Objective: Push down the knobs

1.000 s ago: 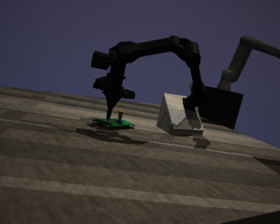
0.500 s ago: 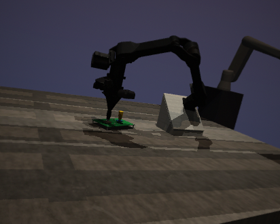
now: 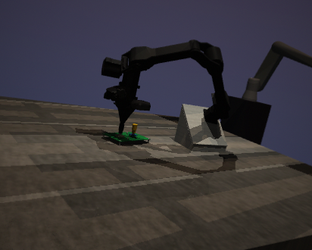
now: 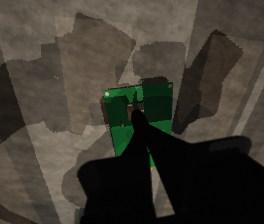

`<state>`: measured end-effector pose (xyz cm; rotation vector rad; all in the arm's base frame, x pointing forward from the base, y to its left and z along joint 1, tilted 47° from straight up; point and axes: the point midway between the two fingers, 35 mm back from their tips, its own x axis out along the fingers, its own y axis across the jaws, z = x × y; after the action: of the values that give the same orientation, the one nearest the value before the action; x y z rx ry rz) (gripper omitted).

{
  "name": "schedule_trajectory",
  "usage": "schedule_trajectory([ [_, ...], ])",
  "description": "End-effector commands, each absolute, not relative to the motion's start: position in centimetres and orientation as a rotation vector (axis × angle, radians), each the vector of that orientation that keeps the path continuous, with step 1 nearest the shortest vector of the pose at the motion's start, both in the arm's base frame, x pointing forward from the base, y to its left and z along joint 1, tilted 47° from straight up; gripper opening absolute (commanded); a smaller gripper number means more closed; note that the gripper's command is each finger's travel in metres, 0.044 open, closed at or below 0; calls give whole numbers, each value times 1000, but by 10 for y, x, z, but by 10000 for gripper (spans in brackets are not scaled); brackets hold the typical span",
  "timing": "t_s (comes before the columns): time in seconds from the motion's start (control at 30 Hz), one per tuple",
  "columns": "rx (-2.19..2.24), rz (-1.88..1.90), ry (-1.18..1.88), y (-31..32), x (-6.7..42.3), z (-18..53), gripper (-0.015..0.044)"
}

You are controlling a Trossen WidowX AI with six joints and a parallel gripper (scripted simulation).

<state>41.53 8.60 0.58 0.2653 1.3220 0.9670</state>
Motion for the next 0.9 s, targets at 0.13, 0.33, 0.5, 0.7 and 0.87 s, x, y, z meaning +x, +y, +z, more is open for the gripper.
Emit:
schedule_trajectory([
  [0.13, 260, 979, 1323, 86, 416, 9, 0],
  [0.33, 260, 979, 1323, 78, 417, 15, 0],
  [0.5, 264, 979, 1325, 79, 416, 15, 26],
  [0.7, 264, 979, 1325, 79, 416, 15, 184],
  [0.87, 261, 974, 1328, 64, 394, 15, 315],
])
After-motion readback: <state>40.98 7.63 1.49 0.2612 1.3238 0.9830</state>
